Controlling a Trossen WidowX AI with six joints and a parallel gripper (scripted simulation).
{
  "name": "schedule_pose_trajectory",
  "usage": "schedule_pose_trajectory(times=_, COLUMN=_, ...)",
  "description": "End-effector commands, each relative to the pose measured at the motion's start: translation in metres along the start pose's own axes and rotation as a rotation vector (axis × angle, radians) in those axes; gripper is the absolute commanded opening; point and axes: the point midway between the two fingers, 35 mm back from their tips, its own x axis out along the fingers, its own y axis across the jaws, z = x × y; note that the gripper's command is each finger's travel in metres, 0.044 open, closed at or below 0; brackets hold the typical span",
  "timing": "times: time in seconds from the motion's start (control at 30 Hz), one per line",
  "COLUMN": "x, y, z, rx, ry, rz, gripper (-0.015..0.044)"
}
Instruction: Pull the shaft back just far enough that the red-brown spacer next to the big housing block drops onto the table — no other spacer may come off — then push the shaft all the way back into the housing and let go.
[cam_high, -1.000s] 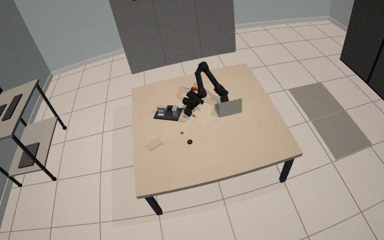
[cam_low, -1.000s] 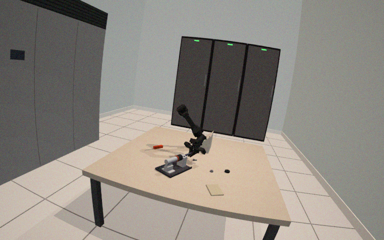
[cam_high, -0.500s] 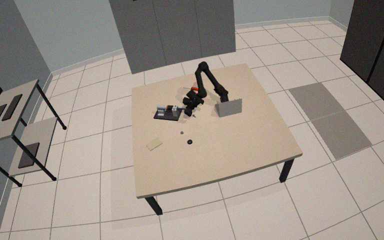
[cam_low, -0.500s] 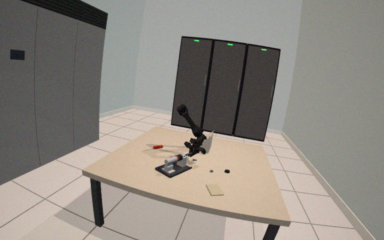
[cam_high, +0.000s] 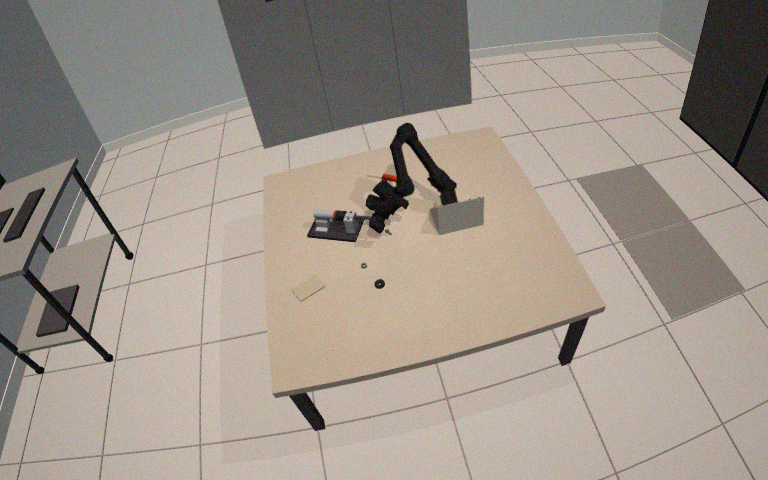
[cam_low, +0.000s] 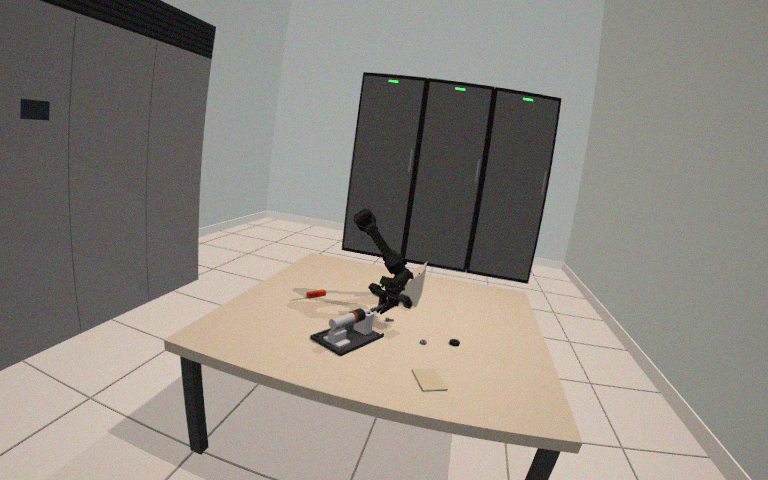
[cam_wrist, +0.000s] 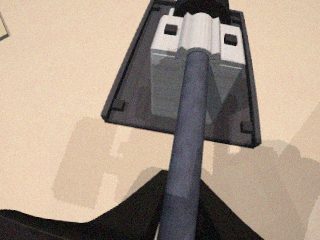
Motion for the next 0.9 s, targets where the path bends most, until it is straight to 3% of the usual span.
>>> schedule_pose_trajectory(times=0.0, x=-0.0007, y=-0.0007, z=-0.0006, rx=0.006, ry=0.0, rz=-0.004, gripper=0.0)
schedule_pose_trajectory(times=0.87, x=-0.003, y=-0.0006, z=-0.003, rx=0.006, ry=0.0, rz=-0.004, gripper=0.0)
